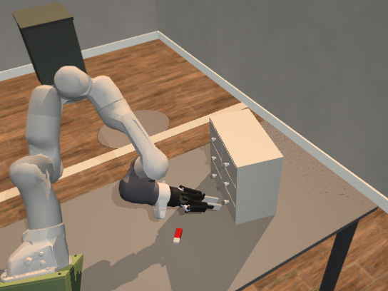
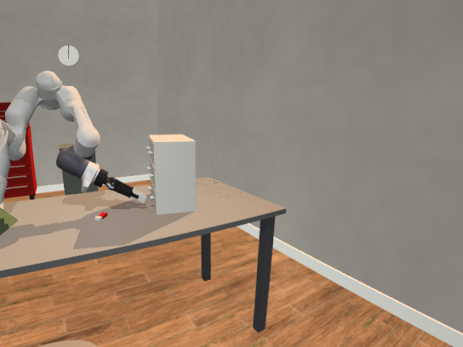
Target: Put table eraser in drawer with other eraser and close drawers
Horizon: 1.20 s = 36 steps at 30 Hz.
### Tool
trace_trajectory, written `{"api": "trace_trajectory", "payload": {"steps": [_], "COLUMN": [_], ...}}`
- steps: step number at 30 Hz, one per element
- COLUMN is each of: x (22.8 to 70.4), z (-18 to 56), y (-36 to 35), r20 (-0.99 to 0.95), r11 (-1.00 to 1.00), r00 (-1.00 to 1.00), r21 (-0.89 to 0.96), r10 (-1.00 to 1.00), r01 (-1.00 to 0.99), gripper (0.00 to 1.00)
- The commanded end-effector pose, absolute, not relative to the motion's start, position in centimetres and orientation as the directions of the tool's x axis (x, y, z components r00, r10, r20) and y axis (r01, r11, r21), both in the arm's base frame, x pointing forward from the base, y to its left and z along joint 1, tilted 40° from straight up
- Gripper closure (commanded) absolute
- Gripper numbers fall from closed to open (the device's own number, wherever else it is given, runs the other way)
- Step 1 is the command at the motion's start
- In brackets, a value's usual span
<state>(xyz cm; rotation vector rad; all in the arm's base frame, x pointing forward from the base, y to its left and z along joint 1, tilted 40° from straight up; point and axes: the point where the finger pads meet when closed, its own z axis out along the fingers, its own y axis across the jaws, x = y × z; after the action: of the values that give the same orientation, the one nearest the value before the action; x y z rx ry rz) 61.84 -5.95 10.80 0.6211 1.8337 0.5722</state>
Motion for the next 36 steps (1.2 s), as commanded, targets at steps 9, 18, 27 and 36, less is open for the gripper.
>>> {"api": "trace_trajectory", "payload": {"steps": [9, 18, 27, 36], "x": [61.8, 62.2, 63.2, 64.7], "z": [10.8, 10.8, 10.9, 11.0], "y": [-5.7, -5.8, -6.1, -6.5], "r20": [-0.695, -0.695, -0.695, -0.695], "r11": [0.751, 0.751, 0.751, 0.751], "r00": [-0.298, -0.298, -0.298, -0.298], "r21": [0.645, 0.645, 0.645, 0.645], "r10": [0.654, 0.654, 0.654, 0.654], "r01": [0.142, 0.142, 0.142, 0.142], "gripper": [0.8, 0.8, 0.8, 0.8]}}
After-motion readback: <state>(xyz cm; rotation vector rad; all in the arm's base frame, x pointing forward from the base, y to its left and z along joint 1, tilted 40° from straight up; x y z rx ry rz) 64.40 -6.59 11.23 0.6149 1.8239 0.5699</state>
